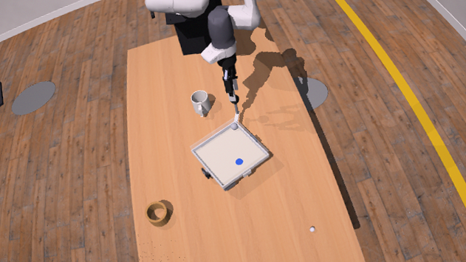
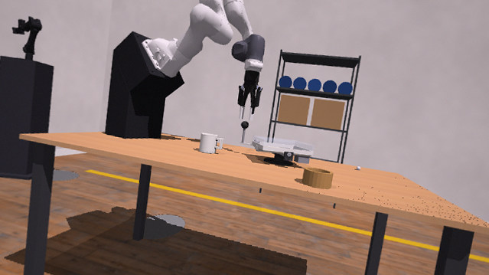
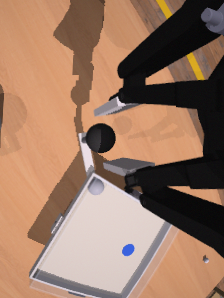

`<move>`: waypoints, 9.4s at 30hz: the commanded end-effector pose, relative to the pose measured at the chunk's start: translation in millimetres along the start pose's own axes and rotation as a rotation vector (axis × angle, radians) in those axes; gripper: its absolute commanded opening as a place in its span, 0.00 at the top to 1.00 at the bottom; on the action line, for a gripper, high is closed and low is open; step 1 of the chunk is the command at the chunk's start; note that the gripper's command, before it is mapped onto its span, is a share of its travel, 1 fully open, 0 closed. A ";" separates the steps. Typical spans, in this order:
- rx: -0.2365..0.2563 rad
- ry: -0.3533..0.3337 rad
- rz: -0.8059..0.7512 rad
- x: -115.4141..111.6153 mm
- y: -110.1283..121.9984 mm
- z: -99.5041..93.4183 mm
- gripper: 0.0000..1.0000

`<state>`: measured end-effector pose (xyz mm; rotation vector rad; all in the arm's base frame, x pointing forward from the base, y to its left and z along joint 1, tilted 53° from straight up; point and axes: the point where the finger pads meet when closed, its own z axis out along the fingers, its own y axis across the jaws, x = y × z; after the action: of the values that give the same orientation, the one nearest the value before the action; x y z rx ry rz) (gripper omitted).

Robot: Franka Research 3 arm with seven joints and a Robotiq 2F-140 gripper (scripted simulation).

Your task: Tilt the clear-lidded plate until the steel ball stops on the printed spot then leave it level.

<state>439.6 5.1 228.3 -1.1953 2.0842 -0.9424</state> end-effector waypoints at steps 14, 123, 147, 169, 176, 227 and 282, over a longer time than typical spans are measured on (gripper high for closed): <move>-0.002 0.000 -0.001 1.6 0.9 5.7 0.64; -0.002 0.000 -0.001 2.3 1.3 27.9 0.64; -0.002 0.000 -0.001 1.4 1.1 45.7 0.64; -0.002 0.000 -0.001 0.6 1.0 60.6 0.64; -0.002 0.000 -0.001 0.6 1.0 61.2 0.64; -0.002 0.000 -0.001 0.6 1.0 61.2 1.00; -0.002 0.000 -0.001 -0.2 -2.2 53.8 1.00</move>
<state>481.0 -13.0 196.3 -1.1971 2.0887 -0.9400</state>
